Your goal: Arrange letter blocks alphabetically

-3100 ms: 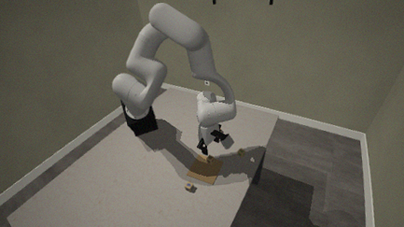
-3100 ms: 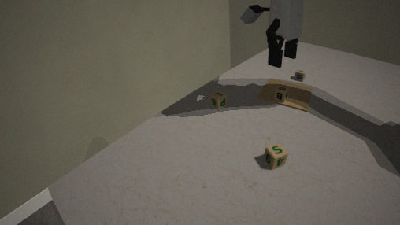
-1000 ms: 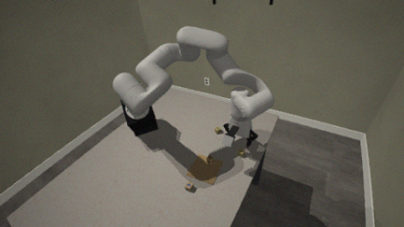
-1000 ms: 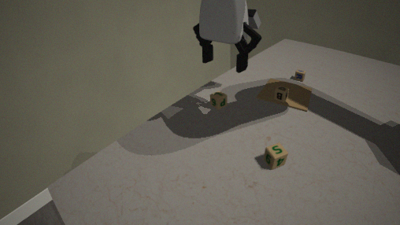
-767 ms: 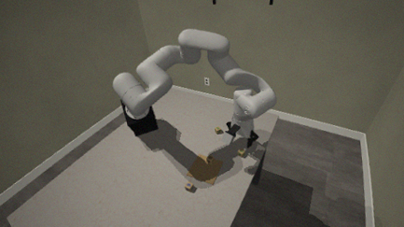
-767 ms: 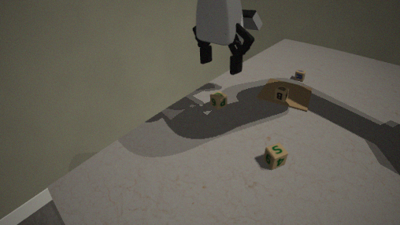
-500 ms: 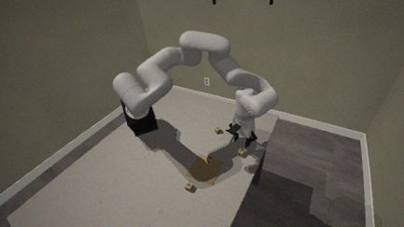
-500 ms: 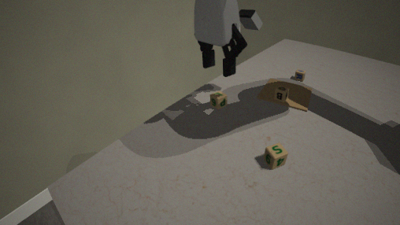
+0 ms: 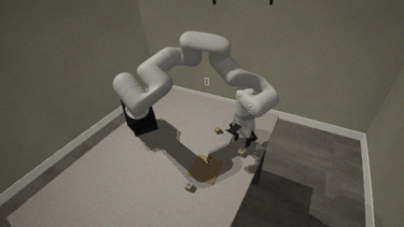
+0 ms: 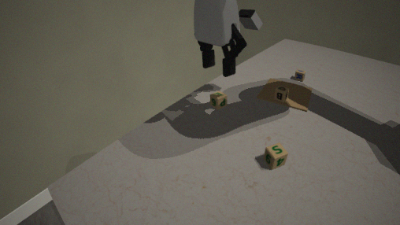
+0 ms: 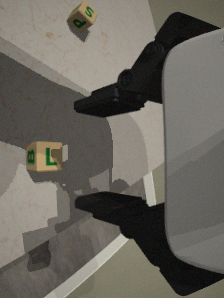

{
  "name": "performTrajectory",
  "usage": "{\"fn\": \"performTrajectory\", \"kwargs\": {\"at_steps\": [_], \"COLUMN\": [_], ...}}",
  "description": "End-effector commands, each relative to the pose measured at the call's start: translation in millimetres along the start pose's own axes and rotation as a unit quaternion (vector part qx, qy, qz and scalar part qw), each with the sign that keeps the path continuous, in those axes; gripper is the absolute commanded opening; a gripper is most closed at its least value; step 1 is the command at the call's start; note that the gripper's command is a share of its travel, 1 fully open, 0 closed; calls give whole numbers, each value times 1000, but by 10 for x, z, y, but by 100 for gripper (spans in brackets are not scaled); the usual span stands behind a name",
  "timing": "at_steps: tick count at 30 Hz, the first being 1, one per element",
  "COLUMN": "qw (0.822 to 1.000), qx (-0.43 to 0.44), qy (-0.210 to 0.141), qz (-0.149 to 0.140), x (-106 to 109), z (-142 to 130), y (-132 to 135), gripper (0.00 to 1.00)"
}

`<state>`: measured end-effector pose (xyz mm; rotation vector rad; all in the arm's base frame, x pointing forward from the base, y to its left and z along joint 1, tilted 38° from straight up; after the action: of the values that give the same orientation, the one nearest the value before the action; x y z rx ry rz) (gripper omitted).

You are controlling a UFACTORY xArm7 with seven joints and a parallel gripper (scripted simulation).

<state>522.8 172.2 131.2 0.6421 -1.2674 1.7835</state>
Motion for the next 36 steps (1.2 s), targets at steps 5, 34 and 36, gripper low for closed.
{"fn": "performTrajectory", "kwargs": {"at_steps": [5, 34, 36], "qw": [1000, 1000, 1000], "qx": [0, 0, 0], "qy": [-1, -1, -1], "qz": [1, 1, 1], "x": [15, -99, -127], "z": [-4, -6, -6], "y": [-11, -12, -12], "gripper": [69, 69, 69]}}
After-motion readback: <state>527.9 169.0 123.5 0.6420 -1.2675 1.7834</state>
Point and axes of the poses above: the point where the finger pads meet when closed, its own x axis back along the fingers, its own y axis across the jaws, z = x × y, the point moved 1 cm from there along x, back along the fingers, and after that the axes turned 14 degrees about x, right-handed, at the moved point
